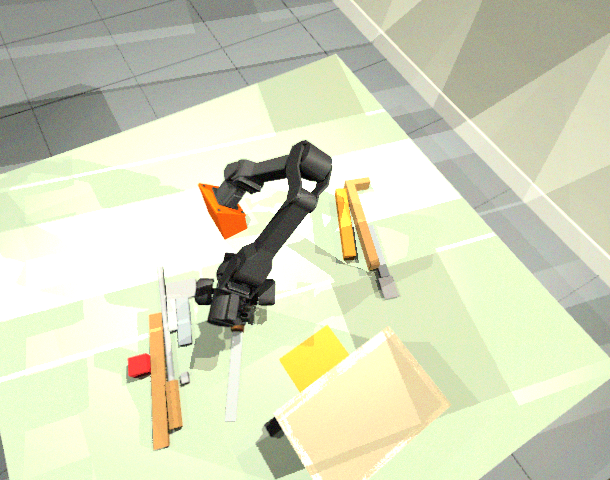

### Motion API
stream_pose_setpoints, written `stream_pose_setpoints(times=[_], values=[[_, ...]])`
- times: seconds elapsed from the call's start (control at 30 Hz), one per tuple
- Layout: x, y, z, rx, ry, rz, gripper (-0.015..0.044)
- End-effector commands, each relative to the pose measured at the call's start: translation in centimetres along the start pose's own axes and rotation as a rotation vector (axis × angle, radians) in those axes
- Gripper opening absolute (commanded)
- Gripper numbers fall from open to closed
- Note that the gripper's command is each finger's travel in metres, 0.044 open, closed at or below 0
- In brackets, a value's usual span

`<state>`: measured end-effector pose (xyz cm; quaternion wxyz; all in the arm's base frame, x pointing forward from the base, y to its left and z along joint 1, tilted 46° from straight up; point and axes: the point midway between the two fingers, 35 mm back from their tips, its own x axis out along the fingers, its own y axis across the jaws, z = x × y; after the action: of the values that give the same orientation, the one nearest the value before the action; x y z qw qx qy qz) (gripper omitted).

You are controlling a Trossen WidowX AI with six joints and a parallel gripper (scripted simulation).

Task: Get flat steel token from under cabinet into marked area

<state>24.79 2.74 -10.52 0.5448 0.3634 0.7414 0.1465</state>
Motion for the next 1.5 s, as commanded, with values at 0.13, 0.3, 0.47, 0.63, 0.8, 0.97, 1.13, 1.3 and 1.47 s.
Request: stream_pose_setpoints(times=[0.13, 0.3, 0.47, 0.63, 0.8, 0.97, 1.13, 1.3, 1.47], values=[[-0.1, 1.2, -0.3, -0.001, -0.003, 0.004, 0.0], [-0.1, 1.8, -0.4, 0.0, -0.002, 0.005, 0.0], [-0.1, 2.4, -0.6, 0.0, -0.002, 0.005, 0.0], [-0.1, 3.1, -0.8, 0.0, -0.002, 0.005, 0.0], [-0.1, 3.7, -0.9, 0.0, -0.002, 0.006, 0.0], [-0.1, 4.3, -1.1, 0.001, -0.002, 0.006, 0.0], [-0.1, 4.9, -1.3, 0.001, -0.001, 0.006, 0.0], [-0.1, 5.4, -1.5, 0.001, -0.001, 0.007, 0.0], [-0.1, 5.8, -1.8, 0.001, -0.001, 0.007, 0.0]])
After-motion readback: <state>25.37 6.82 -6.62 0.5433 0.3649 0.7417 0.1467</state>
